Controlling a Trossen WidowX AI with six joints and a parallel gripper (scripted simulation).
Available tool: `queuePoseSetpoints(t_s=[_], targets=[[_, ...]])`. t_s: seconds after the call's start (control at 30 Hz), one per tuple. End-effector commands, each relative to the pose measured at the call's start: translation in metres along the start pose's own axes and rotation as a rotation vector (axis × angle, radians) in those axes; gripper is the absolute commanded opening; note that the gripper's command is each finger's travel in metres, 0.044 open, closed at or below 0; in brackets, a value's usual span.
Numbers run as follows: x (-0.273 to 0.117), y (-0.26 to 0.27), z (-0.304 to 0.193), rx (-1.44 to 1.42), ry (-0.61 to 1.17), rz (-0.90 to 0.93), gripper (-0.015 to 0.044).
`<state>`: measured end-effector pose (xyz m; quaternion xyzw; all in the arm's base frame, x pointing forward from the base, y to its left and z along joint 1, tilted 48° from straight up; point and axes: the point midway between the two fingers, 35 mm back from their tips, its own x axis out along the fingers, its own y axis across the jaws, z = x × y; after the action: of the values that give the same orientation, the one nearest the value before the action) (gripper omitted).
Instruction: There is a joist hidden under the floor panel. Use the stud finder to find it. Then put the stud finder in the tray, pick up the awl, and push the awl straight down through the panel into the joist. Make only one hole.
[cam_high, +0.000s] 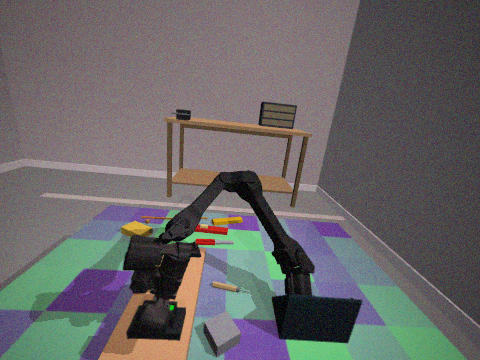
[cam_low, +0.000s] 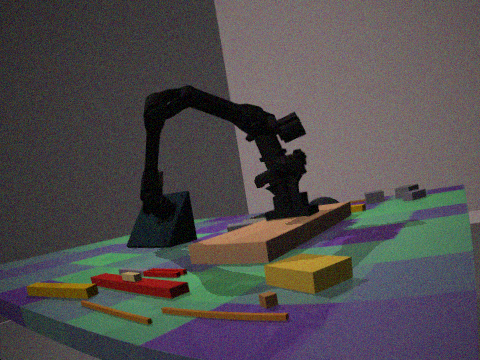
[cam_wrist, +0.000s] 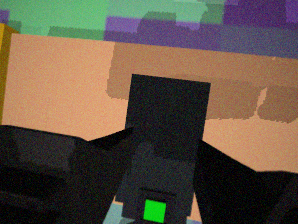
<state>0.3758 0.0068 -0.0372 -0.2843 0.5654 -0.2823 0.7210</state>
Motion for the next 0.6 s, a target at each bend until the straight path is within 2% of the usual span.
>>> queuePoseSetpoints(t_s=[0.0,0.57], targets=[[0.0,-0.01,-0.001,0.0,0.001,-0.007,0.0],[0.0,-0.036,-0.001,-0.001,0.002,-0.008,0.0]])
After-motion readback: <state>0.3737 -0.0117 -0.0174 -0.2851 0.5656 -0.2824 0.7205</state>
